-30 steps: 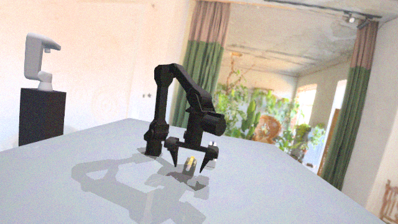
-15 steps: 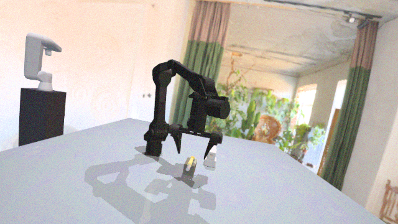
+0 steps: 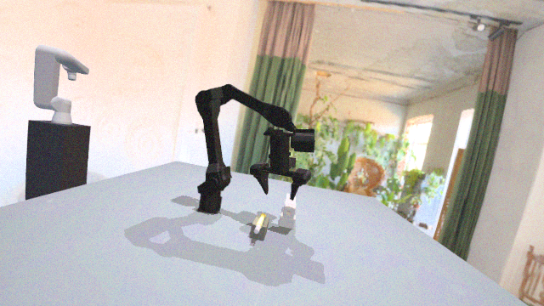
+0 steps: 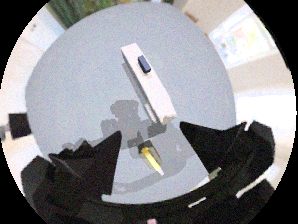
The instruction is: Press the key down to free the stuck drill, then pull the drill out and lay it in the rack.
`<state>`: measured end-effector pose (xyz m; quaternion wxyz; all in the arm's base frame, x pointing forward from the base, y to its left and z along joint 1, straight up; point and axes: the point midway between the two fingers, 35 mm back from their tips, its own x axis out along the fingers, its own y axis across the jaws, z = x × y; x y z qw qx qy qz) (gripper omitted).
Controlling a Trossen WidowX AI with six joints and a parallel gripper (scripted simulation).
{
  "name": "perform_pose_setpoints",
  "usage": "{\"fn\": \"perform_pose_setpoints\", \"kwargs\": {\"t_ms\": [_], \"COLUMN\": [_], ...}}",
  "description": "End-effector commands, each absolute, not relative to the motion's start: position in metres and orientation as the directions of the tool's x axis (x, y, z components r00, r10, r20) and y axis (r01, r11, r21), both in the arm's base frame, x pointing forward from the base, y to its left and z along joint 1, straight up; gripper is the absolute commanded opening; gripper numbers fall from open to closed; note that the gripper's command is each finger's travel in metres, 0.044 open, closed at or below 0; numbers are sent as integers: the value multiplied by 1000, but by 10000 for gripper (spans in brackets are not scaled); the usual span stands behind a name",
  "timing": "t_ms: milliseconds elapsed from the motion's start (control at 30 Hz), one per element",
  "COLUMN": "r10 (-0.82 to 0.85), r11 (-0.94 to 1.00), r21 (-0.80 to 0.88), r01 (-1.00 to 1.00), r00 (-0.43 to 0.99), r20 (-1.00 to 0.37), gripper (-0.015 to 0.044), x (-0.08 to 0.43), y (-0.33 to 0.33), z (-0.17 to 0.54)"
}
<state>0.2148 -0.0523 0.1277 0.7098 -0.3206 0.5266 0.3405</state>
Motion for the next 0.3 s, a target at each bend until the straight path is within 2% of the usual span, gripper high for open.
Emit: {"fn": "perform_pose_setpoints", "kwargs": {"t_ms": [0, 267], "r10": [308, 473], "r11": [690, 734], "r21": [43, 268], "r01": [-722, -624], "r00": [239, 185], "r20": [-921, -862], "gripper": [440, 440], "x": [213, 187], "y": [23, 91], "z": [132, 139]}}
